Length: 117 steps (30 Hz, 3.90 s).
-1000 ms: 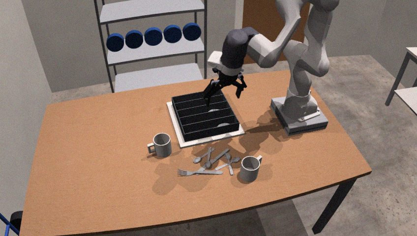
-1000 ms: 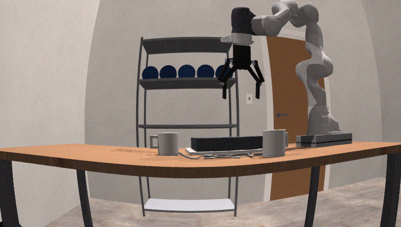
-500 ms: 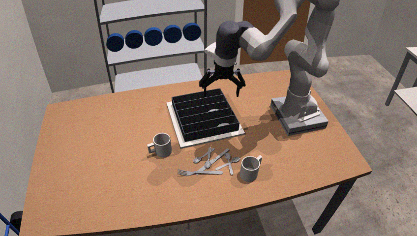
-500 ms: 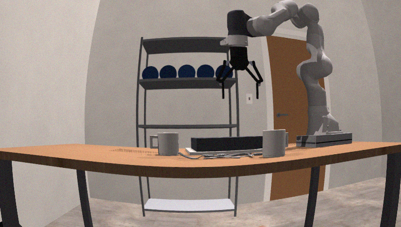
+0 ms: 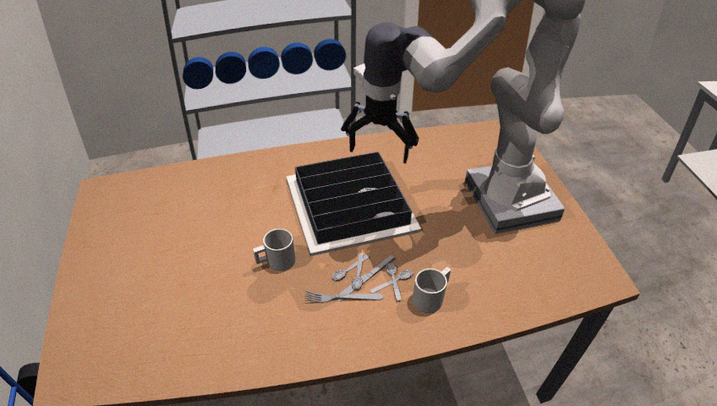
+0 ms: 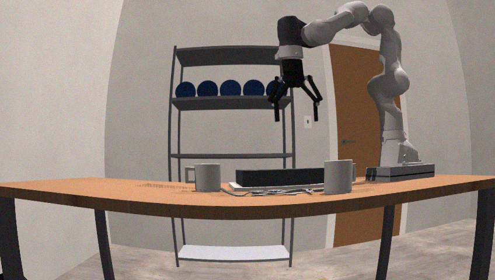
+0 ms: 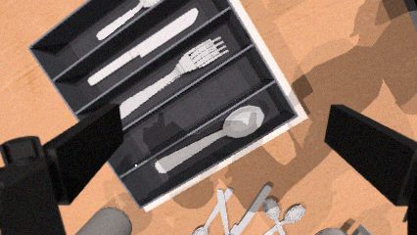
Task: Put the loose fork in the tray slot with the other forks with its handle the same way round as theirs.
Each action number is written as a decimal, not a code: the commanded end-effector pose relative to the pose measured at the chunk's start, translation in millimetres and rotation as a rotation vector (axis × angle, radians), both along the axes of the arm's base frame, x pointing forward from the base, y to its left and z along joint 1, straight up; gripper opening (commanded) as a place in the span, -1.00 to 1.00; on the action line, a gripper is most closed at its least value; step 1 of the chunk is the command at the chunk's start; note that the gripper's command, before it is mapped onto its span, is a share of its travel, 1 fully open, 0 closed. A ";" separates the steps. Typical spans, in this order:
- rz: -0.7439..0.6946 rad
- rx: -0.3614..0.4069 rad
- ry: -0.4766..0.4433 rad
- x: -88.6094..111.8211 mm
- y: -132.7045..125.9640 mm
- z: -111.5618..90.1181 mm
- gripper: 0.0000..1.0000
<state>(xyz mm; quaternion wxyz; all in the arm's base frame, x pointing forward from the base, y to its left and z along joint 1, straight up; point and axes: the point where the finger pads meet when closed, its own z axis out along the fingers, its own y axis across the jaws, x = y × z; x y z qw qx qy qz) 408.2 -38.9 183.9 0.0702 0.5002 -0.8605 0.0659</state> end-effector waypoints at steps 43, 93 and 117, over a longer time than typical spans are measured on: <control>-0.995 0.135 -0.140 -19.3 -88.6 20.0 1.00; -0.995 0.135 -0.140 -19.3 -88.6 20.0 1.00; -0.995 0.135 -0.140 -19.3 -88.6 20.0 1.00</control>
